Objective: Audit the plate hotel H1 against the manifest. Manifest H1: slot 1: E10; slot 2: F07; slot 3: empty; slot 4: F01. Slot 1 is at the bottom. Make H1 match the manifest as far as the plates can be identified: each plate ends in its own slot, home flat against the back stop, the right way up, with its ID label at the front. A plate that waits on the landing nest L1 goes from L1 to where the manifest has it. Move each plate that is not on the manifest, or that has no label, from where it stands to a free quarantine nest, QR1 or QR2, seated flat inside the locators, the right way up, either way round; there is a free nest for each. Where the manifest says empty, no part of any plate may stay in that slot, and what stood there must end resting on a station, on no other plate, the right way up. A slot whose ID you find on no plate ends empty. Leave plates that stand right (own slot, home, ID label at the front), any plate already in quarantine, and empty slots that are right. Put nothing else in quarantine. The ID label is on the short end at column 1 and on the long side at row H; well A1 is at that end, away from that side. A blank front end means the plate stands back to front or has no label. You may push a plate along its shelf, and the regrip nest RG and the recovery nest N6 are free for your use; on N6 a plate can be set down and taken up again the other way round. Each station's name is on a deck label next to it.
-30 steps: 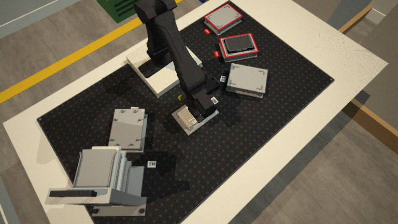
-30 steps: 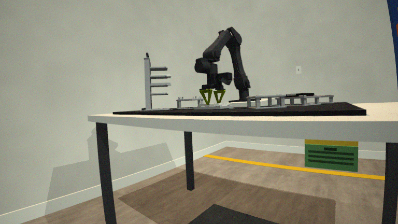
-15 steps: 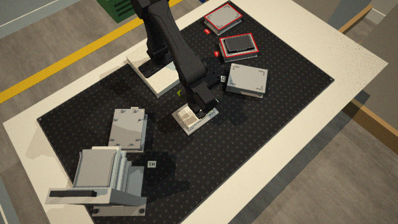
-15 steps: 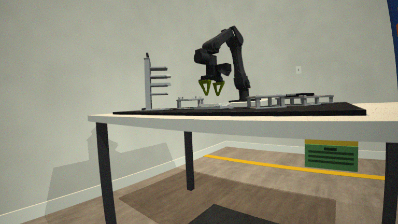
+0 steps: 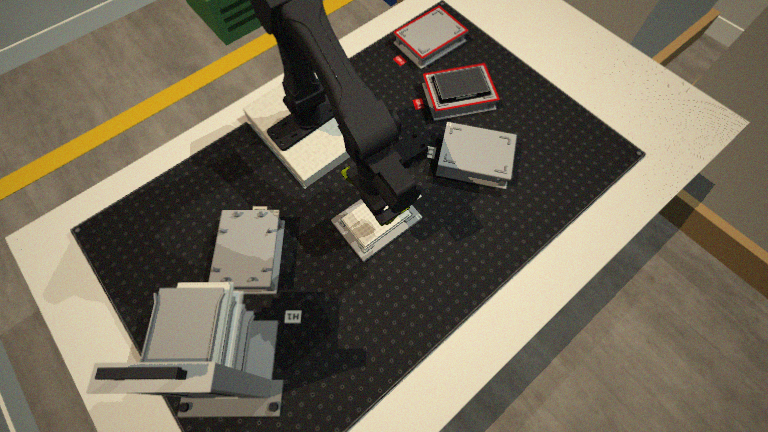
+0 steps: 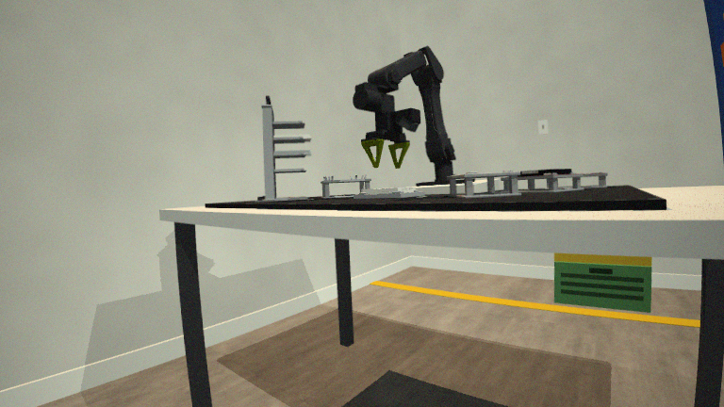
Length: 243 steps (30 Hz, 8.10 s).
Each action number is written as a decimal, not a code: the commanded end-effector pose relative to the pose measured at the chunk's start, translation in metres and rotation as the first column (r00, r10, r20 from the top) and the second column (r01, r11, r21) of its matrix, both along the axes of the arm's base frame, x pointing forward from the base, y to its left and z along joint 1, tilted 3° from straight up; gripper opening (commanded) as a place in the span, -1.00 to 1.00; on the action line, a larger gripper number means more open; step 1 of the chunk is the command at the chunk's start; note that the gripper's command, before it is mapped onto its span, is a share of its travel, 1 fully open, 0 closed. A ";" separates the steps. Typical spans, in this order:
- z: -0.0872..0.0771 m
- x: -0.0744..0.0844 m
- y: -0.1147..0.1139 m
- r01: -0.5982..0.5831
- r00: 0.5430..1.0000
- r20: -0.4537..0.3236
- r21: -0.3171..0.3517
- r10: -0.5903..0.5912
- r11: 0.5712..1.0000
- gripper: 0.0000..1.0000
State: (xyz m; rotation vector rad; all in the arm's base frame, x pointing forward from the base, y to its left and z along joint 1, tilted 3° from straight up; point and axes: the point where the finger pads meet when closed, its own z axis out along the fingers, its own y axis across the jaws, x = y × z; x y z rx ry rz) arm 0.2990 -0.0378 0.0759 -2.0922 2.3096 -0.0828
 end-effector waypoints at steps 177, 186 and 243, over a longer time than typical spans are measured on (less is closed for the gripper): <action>-0.018 0.002 0.000 0.051 -0.992 -0.111 0.047 -0.056 -0.998 1.00; -0.028 0.002 0.000 0.051 -0.992 -0.111 0.047 -0.056 -0.998 1.00; -0.067 0.005 -0.001 0.051 -0.992 -0.111 0.047 -0.056 -0.998 0.72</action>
